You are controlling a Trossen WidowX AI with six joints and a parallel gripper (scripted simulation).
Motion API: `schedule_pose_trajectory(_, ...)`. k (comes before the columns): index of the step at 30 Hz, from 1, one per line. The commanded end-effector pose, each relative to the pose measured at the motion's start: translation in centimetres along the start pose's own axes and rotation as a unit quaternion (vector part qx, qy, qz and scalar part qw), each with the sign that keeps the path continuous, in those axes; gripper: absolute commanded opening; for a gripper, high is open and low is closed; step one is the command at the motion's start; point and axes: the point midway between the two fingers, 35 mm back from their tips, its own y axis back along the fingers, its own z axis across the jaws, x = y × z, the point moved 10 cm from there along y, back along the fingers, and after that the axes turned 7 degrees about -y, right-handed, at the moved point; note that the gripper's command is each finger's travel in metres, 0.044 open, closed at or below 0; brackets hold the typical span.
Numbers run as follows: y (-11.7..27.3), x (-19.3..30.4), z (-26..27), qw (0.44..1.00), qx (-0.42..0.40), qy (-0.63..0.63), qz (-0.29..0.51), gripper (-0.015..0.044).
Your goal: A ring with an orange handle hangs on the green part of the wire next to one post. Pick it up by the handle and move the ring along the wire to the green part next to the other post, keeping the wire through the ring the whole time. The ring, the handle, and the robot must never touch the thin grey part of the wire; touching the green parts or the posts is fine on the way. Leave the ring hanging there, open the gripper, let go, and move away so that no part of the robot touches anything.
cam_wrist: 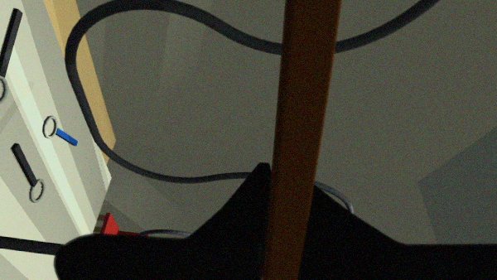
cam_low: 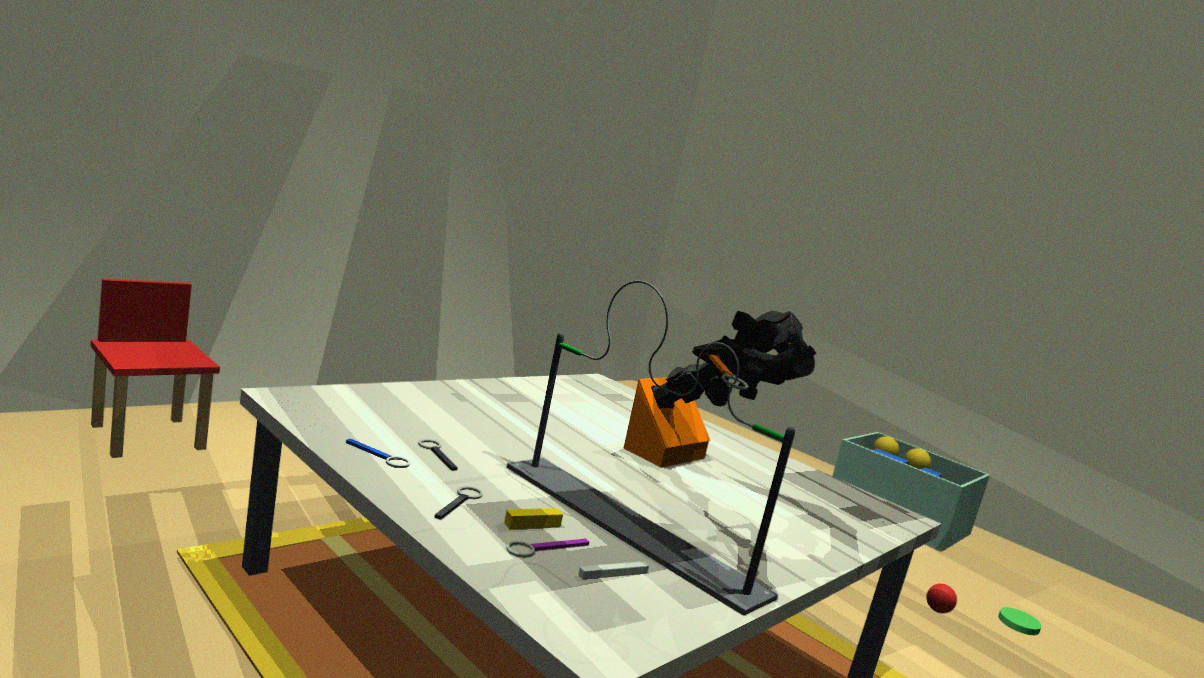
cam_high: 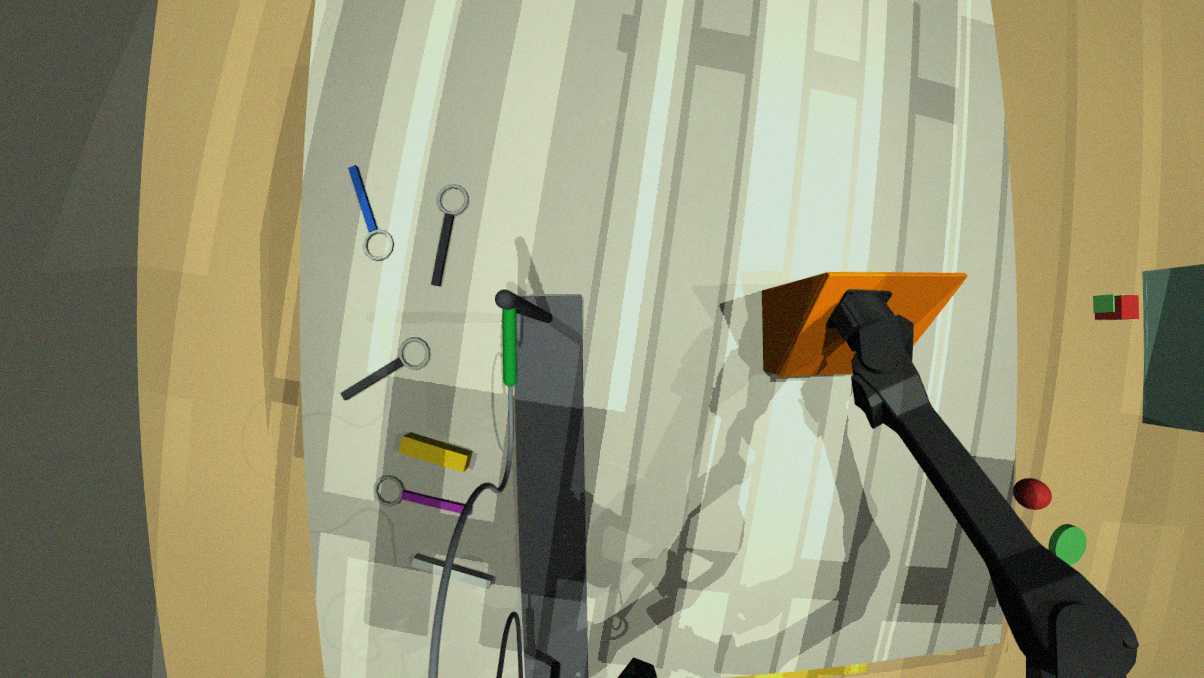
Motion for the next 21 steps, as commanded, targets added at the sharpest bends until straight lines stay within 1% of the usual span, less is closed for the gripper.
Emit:
schedule_pose_trajectory(1,0.01,-0.1,-0.17,1.0,-0.012,-0.02,0.0,-0.015)
schedule_pose_trajectory(21,0.04,-0.14,0.14,0.979,-0.103,-0.178,0.011,-0.015)
